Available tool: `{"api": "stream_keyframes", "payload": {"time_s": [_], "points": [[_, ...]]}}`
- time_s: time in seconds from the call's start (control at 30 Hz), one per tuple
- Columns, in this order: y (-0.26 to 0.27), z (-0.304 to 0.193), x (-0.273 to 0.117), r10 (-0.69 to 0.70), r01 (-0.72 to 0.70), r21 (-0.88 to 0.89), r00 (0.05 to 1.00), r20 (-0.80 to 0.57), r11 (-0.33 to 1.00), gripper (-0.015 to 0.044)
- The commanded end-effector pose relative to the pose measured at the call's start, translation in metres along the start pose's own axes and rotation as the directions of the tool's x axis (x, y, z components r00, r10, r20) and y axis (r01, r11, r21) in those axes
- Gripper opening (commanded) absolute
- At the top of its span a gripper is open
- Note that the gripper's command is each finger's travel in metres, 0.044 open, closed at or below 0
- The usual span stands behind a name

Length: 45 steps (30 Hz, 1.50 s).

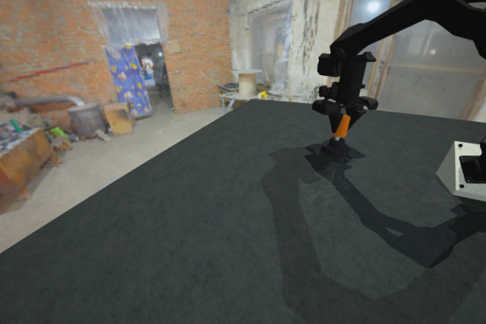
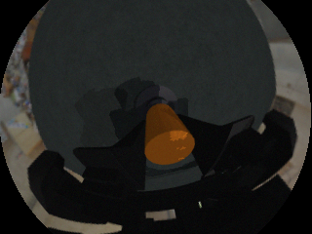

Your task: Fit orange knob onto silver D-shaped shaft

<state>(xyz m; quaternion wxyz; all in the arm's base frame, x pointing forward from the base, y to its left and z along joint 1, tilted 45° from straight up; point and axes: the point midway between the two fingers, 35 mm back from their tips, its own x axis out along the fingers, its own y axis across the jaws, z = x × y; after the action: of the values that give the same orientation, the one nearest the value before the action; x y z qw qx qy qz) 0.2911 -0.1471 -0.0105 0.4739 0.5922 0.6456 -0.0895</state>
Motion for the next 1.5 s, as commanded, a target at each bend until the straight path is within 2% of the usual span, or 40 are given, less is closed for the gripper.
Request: {"api": "stream_keyframes", "payload": {"time_s": [0.0, 0.1, 0.3, 1.47], "points": [[-0.0006, -0.0011, -0.0038, 0.003, -0.003, 0.001, 1.000, 0.002, 1.000, 0.0000], [-0.0004, -0.0009, -0.0046, 0.003, -0.003, -0.026, 1.000, 0.002, 1.000, 0.0000], [0.0002, 0.0011, -0.0058, 0.003, -0.002, -0.207, 1.000, 0.002, 0.978, 0.0000], [0.0011, 0.0000, 0.0004, 0.003, -0.002, -0.207, 1.000, 0.002, 0.978, 0.0000]]}}
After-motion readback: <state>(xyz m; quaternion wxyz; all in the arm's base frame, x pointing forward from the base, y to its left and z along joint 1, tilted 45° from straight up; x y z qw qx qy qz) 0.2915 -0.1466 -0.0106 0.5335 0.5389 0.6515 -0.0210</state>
